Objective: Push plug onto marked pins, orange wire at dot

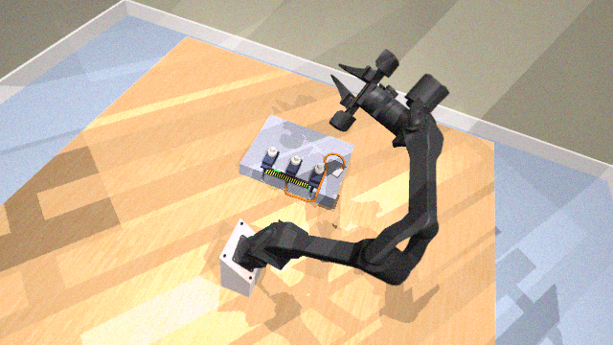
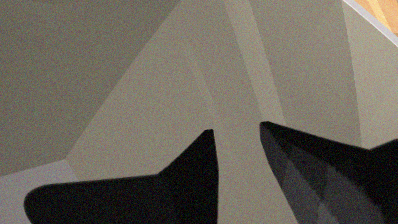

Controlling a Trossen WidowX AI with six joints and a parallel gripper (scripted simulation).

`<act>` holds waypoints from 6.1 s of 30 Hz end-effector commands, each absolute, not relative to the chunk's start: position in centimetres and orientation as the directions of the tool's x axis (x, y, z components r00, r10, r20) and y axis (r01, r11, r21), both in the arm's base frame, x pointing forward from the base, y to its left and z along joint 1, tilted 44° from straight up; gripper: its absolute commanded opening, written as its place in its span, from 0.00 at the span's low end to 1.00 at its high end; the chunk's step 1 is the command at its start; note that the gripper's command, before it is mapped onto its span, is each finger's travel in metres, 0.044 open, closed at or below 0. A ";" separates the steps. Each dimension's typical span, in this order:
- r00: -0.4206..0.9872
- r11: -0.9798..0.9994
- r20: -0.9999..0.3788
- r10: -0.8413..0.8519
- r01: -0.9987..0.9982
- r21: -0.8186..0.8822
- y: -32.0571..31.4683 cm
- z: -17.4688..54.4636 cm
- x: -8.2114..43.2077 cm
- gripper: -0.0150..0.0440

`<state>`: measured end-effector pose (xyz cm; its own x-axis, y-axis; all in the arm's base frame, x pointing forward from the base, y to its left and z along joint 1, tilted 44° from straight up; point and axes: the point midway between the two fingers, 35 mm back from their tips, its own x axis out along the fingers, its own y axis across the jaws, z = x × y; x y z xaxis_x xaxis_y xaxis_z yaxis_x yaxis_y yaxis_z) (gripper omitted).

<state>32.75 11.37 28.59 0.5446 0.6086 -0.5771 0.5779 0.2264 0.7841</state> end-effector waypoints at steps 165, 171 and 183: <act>0.244 -0.395 -0.773 -0.585 -0.918 0.009 -11.7 14.1 38.7 0.45; 0.168 -0.472 -0.773 -0.612 -0.862 0.187 -12.4 13.2 38.5 0.45; 0.020 -0.587 -0.750 -0.661 -0.636 0.501 -13.7 11.5 38.1 0.45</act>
